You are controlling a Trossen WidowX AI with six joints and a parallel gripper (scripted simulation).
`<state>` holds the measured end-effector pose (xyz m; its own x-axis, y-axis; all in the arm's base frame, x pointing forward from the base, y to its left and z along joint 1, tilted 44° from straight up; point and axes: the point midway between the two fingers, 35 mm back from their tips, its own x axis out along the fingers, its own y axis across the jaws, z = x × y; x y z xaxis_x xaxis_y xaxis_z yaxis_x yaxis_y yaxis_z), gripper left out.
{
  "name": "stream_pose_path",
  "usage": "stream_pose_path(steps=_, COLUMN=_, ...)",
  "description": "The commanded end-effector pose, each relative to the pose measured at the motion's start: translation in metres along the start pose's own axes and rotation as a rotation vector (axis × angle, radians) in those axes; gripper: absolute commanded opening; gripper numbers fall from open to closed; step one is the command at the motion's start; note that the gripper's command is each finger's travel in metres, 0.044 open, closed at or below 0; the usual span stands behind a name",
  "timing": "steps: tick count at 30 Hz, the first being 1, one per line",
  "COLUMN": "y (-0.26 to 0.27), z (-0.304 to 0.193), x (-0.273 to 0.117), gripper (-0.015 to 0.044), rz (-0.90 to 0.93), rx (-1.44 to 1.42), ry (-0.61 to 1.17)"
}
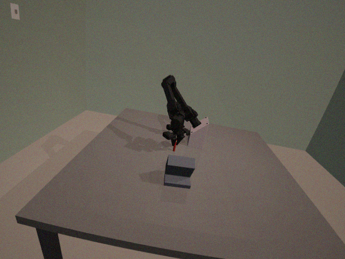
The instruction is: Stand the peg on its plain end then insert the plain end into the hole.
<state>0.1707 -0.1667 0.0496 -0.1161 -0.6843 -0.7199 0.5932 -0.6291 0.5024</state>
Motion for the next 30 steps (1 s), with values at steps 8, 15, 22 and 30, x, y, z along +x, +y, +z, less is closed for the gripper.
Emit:
stream_pose_path(steps=8, y=0.0, z=0.0, x=0.0, gripper=0.0, rz=0.0, rx=0.003, ry=-0.001)
stream_pose_path(steps=15, y=0.001, z=-0.002, x=-0.011, gripper=0.0, rz=-0.004, rx=0.002, ry=0.003)
stream_pose_path(steps=22, y=0.001, z=-0.005, x=-0.034, gripper=0.0, rz=-0.009, rx=0.0, ry=0.008)
stream_pose_path(steps=30, y=0.0, z=-0.007, x=-0.061, gripper=0.0, rz=-0.01, rx=-0.002, ry=0.006)
